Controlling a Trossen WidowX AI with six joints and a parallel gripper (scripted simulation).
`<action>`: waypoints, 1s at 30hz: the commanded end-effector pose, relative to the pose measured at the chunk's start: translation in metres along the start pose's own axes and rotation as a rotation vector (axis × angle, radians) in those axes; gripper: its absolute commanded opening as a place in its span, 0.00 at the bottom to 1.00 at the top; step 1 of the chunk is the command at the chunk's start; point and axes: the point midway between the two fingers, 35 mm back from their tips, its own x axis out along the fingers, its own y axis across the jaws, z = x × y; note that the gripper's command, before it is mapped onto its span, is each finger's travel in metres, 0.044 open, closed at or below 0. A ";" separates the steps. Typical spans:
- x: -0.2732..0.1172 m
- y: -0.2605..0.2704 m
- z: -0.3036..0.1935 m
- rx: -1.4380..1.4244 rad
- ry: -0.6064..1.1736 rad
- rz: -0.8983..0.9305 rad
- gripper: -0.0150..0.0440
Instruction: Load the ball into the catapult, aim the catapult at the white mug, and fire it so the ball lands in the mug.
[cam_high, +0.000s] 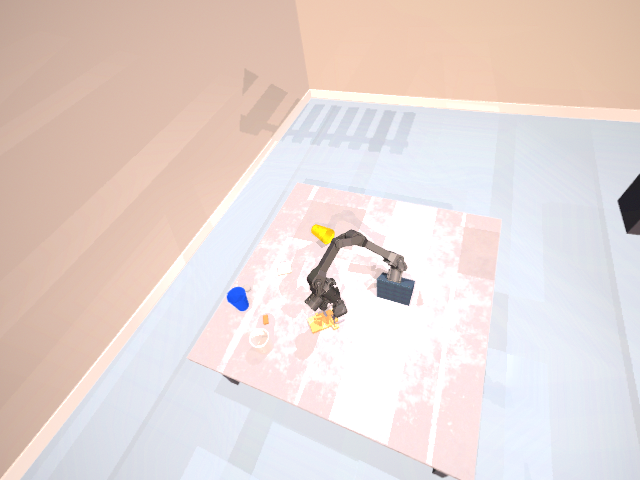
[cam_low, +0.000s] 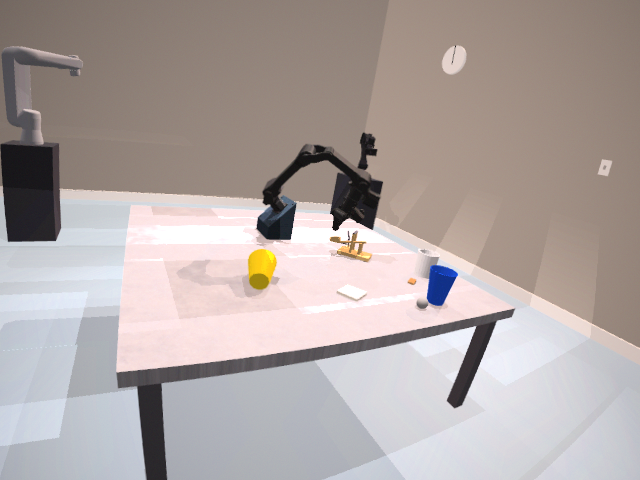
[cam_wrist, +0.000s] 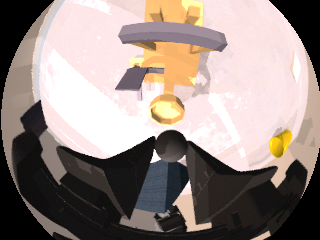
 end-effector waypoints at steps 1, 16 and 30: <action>0.003 0.006 0.003 -0.036 0.020 0.001 0.25; 0.022 0.007 0.010 -0.035 0.020 0.000 0.25; 0.025 0.008 0.012 -0.029 0.017 0.005 0.30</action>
